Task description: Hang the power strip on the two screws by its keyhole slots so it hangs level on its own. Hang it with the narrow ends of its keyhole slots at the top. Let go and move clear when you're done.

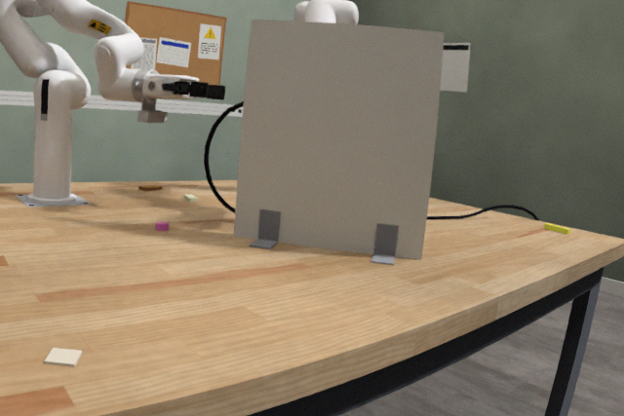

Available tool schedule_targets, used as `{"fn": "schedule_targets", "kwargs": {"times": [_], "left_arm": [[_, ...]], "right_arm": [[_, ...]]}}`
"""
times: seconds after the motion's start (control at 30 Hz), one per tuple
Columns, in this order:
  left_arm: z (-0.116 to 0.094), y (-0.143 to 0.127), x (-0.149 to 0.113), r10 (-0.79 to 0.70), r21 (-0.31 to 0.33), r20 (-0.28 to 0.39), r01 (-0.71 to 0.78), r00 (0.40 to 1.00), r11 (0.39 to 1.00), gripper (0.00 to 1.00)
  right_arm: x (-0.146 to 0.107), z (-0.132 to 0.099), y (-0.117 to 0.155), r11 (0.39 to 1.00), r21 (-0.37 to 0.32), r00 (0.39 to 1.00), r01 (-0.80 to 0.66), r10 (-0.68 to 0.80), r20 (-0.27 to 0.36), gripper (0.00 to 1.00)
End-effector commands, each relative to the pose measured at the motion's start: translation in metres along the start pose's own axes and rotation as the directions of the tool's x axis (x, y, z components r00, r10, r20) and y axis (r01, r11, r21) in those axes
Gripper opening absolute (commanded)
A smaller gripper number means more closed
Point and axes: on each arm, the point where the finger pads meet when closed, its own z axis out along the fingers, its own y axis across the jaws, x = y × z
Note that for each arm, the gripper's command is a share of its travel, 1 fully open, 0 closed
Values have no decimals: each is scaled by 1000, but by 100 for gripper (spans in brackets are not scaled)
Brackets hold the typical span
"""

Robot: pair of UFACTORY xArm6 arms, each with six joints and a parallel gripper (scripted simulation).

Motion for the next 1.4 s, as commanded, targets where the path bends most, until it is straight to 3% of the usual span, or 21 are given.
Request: {"fn": "schedule_targets", "kwargs": {"times": [0.0, 0.2, 0.23, 0.8, 0.83, 1.37], "left_arm": [[1, 2, 0, 0, -6, 0, 0, 1000, 1000, 0], [1, 0, 0, 0, -6, 0, 0, 1000, 1000, 0], [1, 1, 0, 0, -6, 0, 0, 1000, 1000, 66], [1, 1, 0, 0, -6, 0, 0, 1000, 1000, 66], [1, 1, 0, 0, -6, 0, 0, 1000, 1000, 88], [1, 1, 0, 0, -6, 0, 0, 1000, 1000, 88]], "right_arm": [[-2, 1, 0, 1000, 0, 1000, 0, 0, 4, 100], [-2, 1, 0, 1000, 0, 1000, 0, 0, 4, 100], [-2, 1, 0, 1000, 0, 1000, 0, 0, 4, 100], [-2, 1, 0, 1000, 0, 1000, 0, 0, 4, 100], [-2, 1, 0, 1000, 0, 1000, 0, 0, 4, 100], [-2, 1, 0, 1000, 0, 1000, 0, 0, 4, 100]]}}
